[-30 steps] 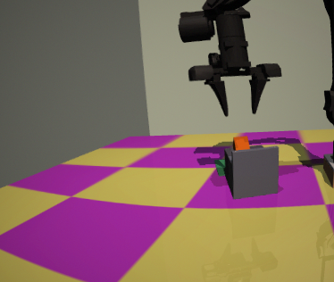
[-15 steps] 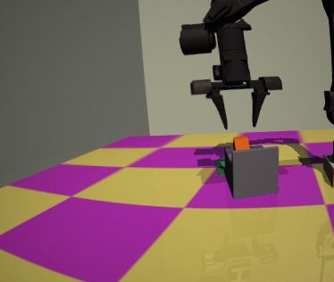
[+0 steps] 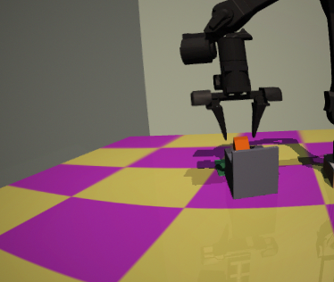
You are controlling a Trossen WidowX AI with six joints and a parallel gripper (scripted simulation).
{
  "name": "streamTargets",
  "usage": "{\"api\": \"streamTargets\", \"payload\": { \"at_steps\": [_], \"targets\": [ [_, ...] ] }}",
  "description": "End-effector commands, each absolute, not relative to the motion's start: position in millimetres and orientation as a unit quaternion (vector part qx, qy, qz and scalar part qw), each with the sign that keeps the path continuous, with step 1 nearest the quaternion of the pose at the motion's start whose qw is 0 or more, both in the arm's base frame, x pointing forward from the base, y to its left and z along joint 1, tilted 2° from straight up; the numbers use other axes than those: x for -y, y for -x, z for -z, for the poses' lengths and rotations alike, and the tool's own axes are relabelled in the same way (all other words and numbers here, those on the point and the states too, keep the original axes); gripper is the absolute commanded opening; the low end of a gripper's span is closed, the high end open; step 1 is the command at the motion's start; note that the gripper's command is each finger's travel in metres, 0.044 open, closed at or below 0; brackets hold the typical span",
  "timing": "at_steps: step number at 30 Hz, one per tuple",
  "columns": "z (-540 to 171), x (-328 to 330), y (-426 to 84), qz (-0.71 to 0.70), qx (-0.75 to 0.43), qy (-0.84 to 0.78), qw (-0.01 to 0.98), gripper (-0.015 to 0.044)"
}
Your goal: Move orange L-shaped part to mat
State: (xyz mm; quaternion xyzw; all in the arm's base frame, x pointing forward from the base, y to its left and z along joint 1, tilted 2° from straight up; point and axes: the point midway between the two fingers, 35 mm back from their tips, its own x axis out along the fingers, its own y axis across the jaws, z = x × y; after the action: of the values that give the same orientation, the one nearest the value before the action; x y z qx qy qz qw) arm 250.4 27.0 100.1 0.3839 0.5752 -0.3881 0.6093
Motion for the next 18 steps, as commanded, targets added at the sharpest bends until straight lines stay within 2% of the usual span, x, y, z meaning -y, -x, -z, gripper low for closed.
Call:
{"api": "streamTargets", "payload": {
  "at_steps": [1, 17, 18],
  "targets": [
    [-92.0, -26.0, -250.0, 0.391, -0.574, -0.383, 0.608, 0.0280],
    [-70.3, -25.0, -249.4, 0.392, -0.574, -0.383, 0.608, 0.0280],
    [-73.8, -25.9, -250.0, 0.390, -0.575, -0.385, 0.608, 0.0254]
  ]
}}
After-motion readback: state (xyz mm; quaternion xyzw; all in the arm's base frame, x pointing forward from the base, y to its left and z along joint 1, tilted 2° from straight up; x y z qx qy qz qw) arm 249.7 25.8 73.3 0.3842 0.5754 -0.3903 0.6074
